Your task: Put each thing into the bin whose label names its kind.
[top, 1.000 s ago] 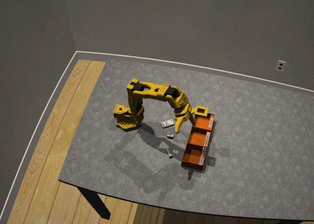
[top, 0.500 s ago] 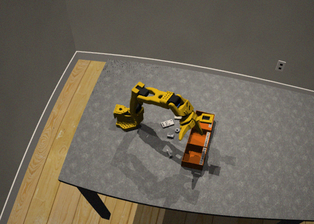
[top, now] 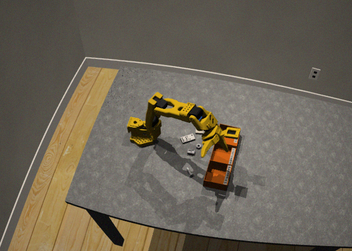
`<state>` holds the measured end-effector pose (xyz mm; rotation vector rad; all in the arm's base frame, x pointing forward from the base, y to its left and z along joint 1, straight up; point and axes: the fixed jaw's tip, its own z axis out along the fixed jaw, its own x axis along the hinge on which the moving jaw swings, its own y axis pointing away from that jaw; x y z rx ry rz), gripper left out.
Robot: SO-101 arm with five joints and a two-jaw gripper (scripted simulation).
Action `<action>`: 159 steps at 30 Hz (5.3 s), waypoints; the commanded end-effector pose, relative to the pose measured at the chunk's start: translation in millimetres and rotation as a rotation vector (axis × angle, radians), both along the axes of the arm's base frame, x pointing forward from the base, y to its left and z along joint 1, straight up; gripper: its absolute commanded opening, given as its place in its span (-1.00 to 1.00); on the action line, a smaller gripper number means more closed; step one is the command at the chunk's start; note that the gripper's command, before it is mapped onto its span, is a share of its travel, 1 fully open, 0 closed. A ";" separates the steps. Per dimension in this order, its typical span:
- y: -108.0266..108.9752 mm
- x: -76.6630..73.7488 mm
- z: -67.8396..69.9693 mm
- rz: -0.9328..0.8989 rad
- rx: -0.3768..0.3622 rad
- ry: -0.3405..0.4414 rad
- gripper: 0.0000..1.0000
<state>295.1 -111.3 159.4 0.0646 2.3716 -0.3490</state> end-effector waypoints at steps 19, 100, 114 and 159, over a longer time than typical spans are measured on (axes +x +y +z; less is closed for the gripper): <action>-3.3 1.6 17.2 -0.004 -0.030 -0.066 1.00; -5.1 6.1 -46.7 -0.003 0.054 0.140 1.00; -0.8 7.1 -47.3 -0.002 0.062 0.134 1.00; 71.0 9.4 -59.9 0.025 0.207 0.059 1.00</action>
